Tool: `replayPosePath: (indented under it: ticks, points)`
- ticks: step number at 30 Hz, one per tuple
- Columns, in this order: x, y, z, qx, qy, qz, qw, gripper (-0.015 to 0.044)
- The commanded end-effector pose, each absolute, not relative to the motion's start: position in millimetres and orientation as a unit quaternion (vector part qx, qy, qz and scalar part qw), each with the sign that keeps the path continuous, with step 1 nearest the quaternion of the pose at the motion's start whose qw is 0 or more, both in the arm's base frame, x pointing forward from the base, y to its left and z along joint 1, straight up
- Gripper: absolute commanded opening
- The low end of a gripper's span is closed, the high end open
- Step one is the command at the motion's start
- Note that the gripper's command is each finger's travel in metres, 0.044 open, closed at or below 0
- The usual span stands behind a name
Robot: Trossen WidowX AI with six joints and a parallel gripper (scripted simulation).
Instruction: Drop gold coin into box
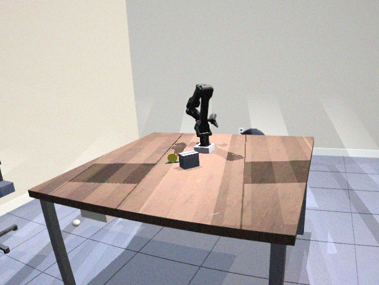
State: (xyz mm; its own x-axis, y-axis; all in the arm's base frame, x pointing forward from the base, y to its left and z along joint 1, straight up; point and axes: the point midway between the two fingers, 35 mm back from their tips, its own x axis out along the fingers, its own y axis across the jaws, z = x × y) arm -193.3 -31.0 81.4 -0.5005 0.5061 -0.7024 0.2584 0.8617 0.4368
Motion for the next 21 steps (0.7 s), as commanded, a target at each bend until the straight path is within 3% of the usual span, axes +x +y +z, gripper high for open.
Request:
replayPosePath:
  ticks: [1, 9, 21]
  points:
    - [-193.1, -33.1, 81.4, 0.222, 0.856, 0.135, 0.446, 0.0374]
    - [-162.6, -122.9, 84.0, 0.152, 0.880, -0.037, 0.448, 0.0164]
    - [-49.3, -214.9, 92.8, 0.115, 0.808, -0.239, 0.526, 0.0161]
